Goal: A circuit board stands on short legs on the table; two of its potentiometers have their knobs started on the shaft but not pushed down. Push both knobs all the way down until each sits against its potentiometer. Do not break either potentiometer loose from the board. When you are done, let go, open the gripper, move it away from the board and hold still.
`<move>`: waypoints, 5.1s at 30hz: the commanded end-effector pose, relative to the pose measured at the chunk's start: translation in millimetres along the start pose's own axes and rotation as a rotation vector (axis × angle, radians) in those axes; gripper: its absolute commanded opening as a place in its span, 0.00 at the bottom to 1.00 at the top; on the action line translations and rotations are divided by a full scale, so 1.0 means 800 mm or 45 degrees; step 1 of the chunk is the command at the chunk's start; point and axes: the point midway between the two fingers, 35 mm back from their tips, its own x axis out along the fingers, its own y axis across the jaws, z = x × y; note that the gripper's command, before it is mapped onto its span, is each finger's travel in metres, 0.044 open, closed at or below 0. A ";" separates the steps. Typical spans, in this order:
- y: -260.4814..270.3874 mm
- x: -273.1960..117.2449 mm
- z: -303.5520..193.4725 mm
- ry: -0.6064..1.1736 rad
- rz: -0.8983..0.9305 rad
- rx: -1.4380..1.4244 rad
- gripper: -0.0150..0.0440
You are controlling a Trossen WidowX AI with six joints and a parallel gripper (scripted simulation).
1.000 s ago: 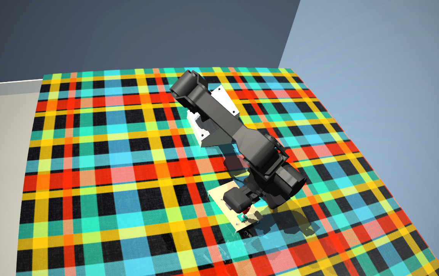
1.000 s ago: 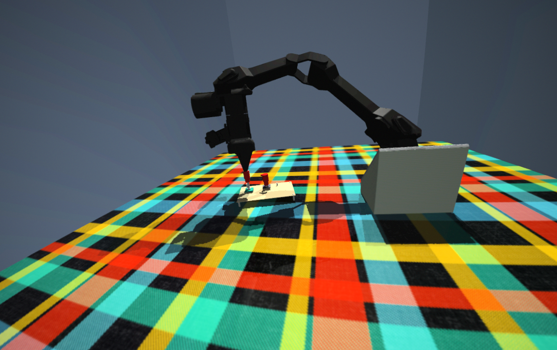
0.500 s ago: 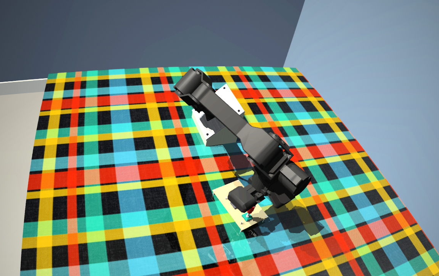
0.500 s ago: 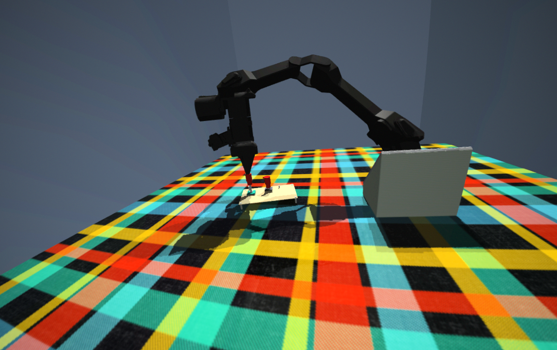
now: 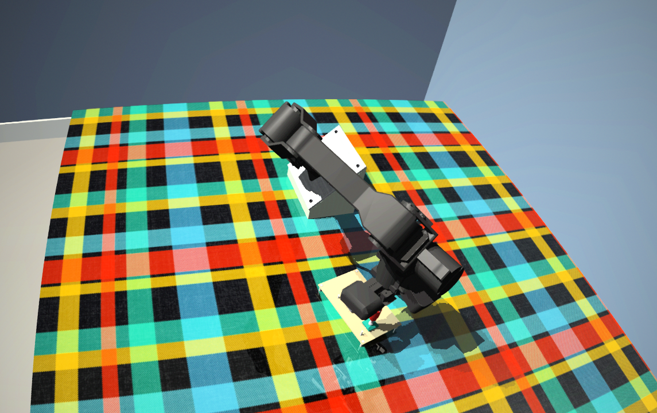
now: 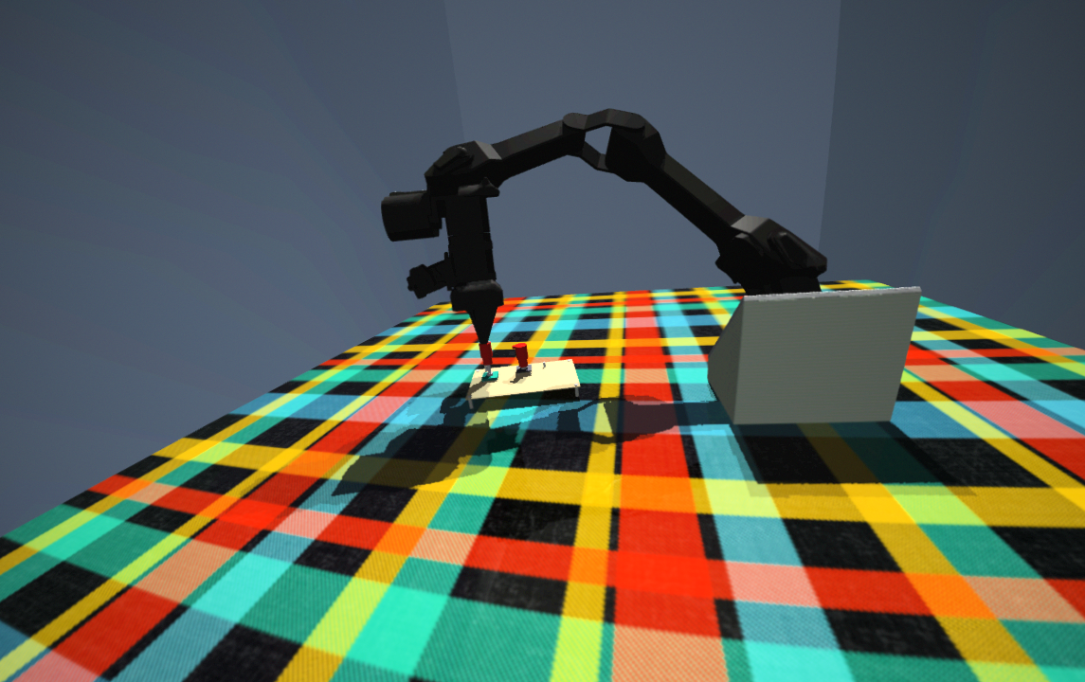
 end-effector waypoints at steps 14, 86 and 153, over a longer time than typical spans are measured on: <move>-0.005 0.027 -0.001 0.027 0.002 0.024 0.25; -0.005 0.037 -0.001 0.027 0.001 0.024 0.25; -0.005 0.016 0.000 0.027 0.003 0.023 0.25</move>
